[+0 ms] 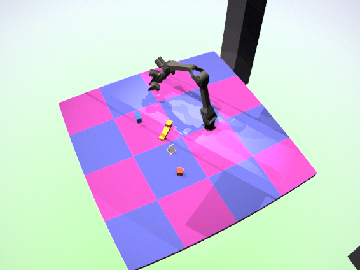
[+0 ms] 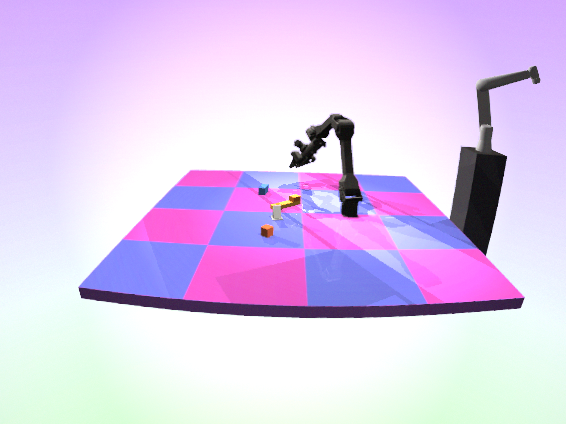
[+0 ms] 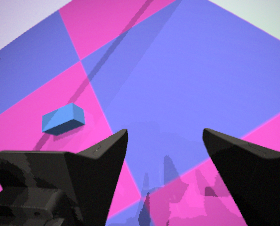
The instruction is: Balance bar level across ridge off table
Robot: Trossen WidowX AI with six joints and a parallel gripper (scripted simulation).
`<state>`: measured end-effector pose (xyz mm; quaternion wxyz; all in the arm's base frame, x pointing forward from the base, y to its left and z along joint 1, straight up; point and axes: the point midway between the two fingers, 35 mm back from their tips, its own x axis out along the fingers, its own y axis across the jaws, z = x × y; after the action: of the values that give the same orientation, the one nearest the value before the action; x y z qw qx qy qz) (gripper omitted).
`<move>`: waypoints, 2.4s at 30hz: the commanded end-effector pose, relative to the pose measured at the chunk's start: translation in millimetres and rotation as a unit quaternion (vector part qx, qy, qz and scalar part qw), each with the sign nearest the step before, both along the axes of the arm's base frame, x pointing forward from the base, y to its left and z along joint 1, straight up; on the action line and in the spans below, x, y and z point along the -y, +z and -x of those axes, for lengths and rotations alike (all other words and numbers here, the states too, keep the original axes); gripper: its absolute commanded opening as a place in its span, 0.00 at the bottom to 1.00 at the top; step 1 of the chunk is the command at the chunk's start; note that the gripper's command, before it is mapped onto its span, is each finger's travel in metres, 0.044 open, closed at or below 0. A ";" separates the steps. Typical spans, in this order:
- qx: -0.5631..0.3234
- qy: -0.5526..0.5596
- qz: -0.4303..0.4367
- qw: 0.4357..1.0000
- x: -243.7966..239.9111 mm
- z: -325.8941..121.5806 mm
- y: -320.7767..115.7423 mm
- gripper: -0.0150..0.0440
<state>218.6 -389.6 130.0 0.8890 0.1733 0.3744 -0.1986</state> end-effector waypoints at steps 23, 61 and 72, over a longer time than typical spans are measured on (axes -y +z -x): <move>-0.145 0.215 0.012 0.966 -133.0 -75.0 -7.2 0.79; -0.331 0.529 0.106 0.774 -310.9 -66.8 5.7 0.79; -0.341 0.548 0.115 0.755 -319.9 -63.6 0.5 0.79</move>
<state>283.0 -70.6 137.1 0.6768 -0.2402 0.6562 0.2315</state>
